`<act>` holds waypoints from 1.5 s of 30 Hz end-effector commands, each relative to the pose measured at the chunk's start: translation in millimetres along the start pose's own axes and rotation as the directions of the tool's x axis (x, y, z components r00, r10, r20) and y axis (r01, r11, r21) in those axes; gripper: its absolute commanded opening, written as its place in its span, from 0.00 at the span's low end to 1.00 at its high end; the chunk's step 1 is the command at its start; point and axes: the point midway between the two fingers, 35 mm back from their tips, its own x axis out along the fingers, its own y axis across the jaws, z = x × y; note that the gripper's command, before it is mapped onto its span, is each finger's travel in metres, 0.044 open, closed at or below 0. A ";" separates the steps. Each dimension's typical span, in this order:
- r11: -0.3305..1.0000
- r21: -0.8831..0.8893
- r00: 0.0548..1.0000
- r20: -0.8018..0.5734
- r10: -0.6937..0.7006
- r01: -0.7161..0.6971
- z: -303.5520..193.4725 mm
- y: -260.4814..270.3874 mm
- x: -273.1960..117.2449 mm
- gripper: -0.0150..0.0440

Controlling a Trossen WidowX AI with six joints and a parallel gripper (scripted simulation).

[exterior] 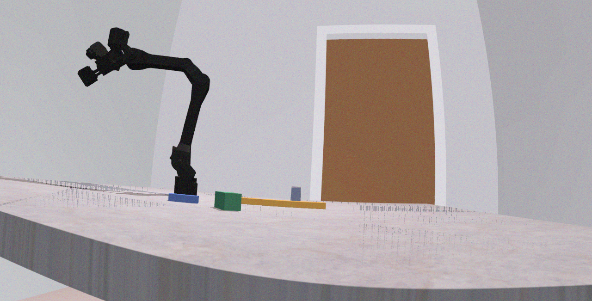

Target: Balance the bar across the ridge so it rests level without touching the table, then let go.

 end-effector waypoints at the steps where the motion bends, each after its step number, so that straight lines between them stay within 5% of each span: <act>1: 0.996 -0.026 0.995 0.045 0.087 -0.086 11.7 28.0 -15.3 0.79; 22: 0.901 -0.149 0.871 0.235 0.432 -0.407 56.2 125.0 -116.6 0.79; 45: 0.658 -0.389 0.573 0.325 0.753 -0.645 65.6 200.4 -264.1 0.79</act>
